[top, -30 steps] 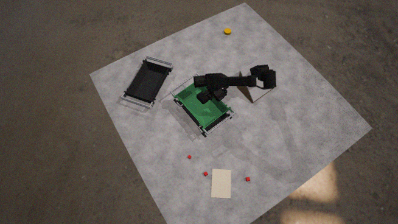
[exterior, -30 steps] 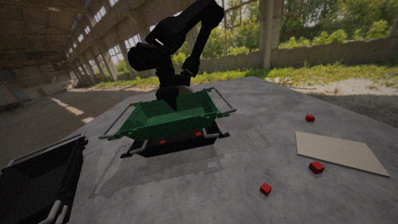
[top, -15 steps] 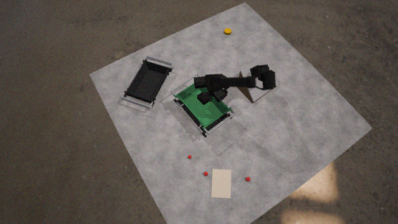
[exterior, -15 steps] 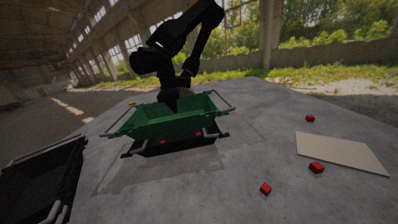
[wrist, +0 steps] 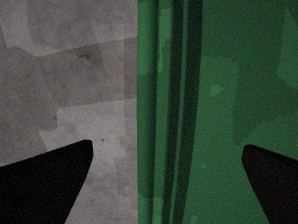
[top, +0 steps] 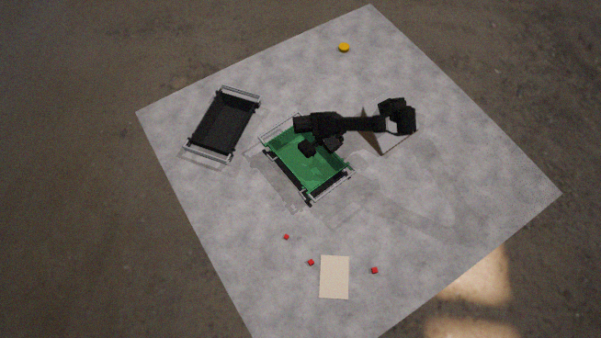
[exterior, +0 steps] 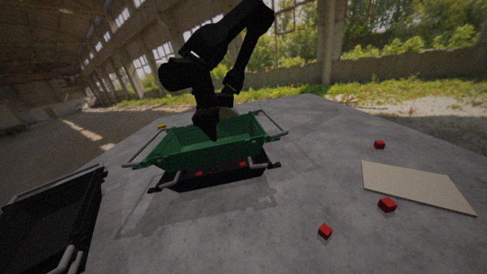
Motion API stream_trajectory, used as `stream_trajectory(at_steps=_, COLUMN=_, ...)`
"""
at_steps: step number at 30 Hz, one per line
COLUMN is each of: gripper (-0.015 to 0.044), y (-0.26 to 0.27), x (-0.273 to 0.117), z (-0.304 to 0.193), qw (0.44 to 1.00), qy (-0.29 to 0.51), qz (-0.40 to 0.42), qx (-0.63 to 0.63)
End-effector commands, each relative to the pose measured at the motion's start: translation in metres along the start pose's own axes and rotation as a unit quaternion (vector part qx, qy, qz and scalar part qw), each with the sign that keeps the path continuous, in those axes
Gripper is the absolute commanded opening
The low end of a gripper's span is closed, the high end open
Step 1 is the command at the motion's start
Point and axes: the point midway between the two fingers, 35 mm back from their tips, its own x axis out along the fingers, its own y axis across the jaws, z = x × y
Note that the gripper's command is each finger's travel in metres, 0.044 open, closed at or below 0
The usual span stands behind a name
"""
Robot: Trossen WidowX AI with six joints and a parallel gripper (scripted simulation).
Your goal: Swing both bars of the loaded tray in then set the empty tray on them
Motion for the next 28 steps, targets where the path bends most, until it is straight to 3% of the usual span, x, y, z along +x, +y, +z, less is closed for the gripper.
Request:
stream_trajectory(at_steps=1, gripper=0.0440, y=0.000, x=0.000, z=0.000, qw=1.000, qy=0.000, qz=0.000, qx=0.000)
stream_trajectory(at_steps=8, gripper=0.0440, y=-0.001, x=-0.006, z=-0.001, qw=1.000, qy=0.001, qz=0.000, qx=0.000)
stream_trajectory(at_steps=23, gripper=0.0440, y=-0.001, x=-0.106, z=-0.001, qw=1.000, qy=0.003, qz=0.002, qx=0.003)
stream_trajectory(at_steps=28, gripper=0.0440, y=0.007, x=-0.109, z=-0.001, qw=1.000, qy=0.003, qz=0.001, qx=0.004)
